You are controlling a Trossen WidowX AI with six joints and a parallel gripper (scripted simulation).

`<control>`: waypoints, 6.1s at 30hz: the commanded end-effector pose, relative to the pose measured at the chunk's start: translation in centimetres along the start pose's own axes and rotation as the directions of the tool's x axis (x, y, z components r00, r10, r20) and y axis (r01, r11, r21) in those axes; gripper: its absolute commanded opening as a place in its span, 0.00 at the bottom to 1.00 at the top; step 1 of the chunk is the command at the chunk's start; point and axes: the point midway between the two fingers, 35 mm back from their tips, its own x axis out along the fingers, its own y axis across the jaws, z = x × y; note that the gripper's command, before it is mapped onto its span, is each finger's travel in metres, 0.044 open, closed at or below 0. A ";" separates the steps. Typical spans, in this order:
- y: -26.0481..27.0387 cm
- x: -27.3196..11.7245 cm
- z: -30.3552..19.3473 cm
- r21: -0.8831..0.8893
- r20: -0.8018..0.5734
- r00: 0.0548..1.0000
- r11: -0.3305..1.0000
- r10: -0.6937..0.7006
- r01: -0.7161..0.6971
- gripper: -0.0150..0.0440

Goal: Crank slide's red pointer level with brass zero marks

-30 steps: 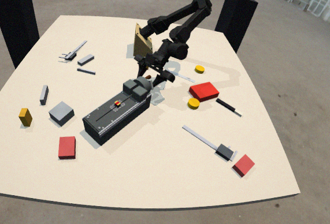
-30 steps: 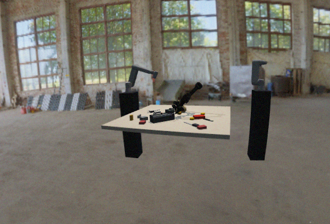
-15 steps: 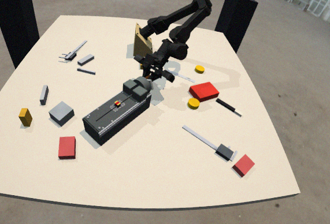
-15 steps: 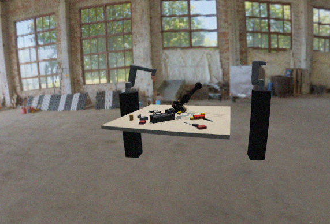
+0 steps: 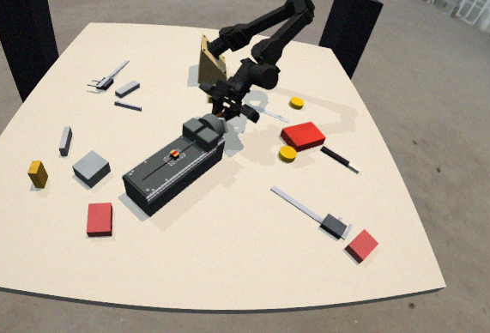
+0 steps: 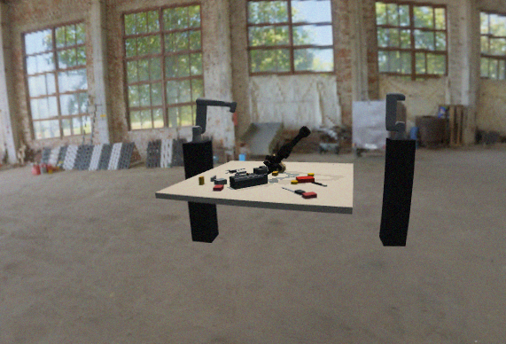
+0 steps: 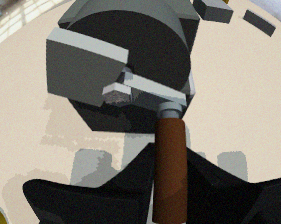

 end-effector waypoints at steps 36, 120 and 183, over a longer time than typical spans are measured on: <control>0.7 0.7 -0.7 0.001 -0.001 1.000 1.000 0.003 -0.003 0.25; 0.2 -6.0 15.3 -0.192 -0.090 0.990 0.973 0.110 -0.125 1.00; -2.4 2.8 16.8 -0.389 -0.164 0.946 0.863 0.281 -0.323 0.42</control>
